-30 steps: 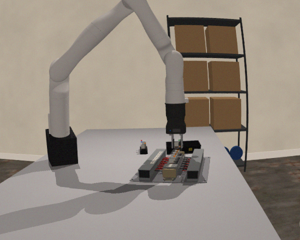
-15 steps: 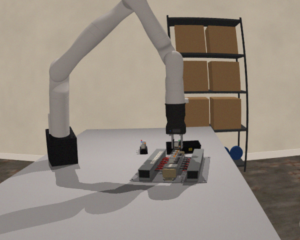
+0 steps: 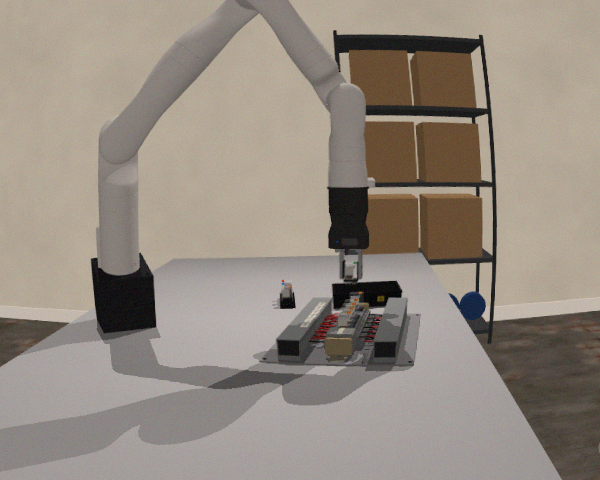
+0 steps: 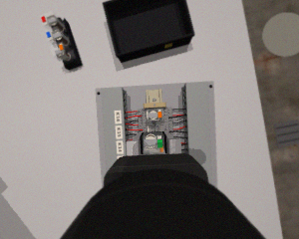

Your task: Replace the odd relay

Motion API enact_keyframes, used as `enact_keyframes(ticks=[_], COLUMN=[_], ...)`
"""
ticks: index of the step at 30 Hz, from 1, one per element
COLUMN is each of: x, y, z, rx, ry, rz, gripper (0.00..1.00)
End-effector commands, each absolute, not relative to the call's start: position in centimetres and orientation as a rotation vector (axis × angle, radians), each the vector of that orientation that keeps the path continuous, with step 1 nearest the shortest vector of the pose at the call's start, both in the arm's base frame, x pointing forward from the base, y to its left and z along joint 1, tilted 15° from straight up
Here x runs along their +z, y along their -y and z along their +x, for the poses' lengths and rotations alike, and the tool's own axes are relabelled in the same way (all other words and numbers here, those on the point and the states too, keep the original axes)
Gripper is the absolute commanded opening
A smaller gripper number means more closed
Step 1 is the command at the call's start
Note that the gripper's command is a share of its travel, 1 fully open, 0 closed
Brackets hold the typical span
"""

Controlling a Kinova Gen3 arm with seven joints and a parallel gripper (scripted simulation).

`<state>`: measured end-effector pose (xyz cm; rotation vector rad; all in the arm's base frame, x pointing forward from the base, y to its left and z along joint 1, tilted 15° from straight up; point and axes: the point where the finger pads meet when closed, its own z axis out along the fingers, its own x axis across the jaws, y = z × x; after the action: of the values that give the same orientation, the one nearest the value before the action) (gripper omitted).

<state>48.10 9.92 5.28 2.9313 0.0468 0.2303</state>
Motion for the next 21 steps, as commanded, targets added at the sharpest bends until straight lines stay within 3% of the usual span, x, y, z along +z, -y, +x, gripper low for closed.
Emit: enact_keyframes(ticks=[1,21], x=[7.1,8.8], y=[-10.8,-11.3], z=[48.3,48.1], rx=[0.259,0.258], ry=[-0.056,-0.056], rz=[2.941,2.941], gripper=[0.00,0.00])
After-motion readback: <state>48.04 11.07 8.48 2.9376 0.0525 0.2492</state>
